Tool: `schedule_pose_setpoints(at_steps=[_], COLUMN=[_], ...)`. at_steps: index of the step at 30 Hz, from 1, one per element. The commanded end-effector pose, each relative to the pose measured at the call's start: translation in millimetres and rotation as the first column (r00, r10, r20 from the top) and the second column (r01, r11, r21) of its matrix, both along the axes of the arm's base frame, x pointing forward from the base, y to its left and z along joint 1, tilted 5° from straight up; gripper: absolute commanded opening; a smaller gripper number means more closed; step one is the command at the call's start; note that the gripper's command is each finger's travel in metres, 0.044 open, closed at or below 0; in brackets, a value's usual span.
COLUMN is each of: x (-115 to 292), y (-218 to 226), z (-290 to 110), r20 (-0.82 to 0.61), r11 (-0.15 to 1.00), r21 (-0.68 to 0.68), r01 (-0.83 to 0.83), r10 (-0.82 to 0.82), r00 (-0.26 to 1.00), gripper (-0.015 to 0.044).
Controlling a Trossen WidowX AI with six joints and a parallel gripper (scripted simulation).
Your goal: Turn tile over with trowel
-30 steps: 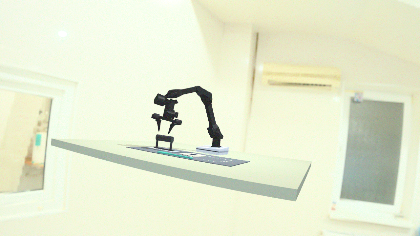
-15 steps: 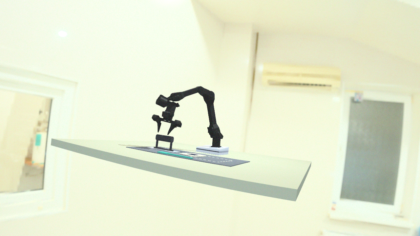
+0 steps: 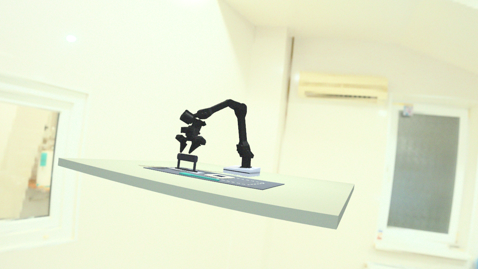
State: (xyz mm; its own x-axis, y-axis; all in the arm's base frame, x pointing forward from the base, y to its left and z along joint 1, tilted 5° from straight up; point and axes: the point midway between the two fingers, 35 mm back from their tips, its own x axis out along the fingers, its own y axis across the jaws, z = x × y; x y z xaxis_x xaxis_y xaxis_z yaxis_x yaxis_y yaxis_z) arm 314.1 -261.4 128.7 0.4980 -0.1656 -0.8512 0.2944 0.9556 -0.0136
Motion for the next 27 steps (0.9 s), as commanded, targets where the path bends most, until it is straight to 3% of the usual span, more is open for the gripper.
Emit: schedule_pose_setpoints(at_steps=[1, 13, 27], x=[-1.9, -5.9, -15.6], y=[-0.6, 4.5, 19.6], z=[2.3, -1.2, -11.6], r20=[0.071, 0.192, 0.188], r11=[0.991, 0.879, 0.609], r21=[0.064, 0.304, 0.62], r01=[0.12, 0.368, 0.494], r10=[-0.125, -0.435, -0.727], r00=[0.99, 0.88, 0.661], gripper=[0.03, 0.03, 0.03])
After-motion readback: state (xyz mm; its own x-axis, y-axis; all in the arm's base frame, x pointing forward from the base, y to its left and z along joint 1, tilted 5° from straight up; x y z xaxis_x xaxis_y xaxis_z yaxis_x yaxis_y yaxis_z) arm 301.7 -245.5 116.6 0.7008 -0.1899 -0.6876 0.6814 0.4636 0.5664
